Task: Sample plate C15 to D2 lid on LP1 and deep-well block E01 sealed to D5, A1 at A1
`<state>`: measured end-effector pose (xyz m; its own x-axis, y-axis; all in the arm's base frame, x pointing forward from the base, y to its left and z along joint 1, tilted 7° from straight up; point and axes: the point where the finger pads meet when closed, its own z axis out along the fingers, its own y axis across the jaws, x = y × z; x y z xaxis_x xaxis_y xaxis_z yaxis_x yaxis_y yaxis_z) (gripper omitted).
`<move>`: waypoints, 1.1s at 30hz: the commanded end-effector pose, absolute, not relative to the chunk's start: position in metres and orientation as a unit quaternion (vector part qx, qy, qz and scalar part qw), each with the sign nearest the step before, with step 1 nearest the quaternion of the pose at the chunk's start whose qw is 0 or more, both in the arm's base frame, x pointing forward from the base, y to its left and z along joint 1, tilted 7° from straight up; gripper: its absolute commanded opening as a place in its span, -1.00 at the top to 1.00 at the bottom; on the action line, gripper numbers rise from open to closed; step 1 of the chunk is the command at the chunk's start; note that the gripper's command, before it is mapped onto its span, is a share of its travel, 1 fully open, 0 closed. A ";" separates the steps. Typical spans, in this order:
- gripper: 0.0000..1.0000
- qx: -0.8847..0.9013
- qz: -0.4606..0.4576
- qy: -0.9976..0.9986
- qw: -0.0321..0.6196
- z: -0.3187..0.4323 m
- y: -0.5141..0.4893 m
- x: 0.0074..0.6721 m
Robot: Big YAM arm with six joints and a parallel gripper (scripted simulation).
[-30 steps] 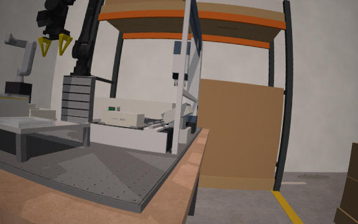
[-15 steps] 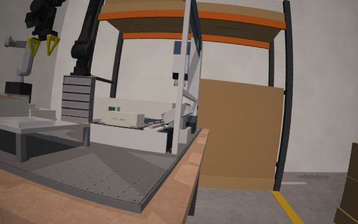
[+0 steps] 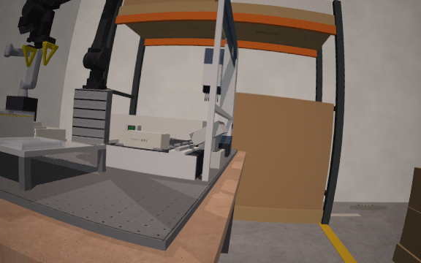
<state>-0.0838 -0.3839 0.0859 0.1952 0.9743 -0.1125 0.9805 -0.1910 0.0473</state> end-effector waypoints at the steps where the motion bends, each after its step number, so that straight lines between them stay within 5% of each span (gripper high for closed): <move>1: -1.00 0.762 -0.048 0.643 0.067 0.105 -0.411 -0.094; 33: -1.00 0.763 -0.046 0.641 0.068 0.122 -0.548 -0.104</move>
<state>-0.1067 -0.5183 0.1073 0.1778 0.9766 -0.1212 0.9838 -0.1734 0.0460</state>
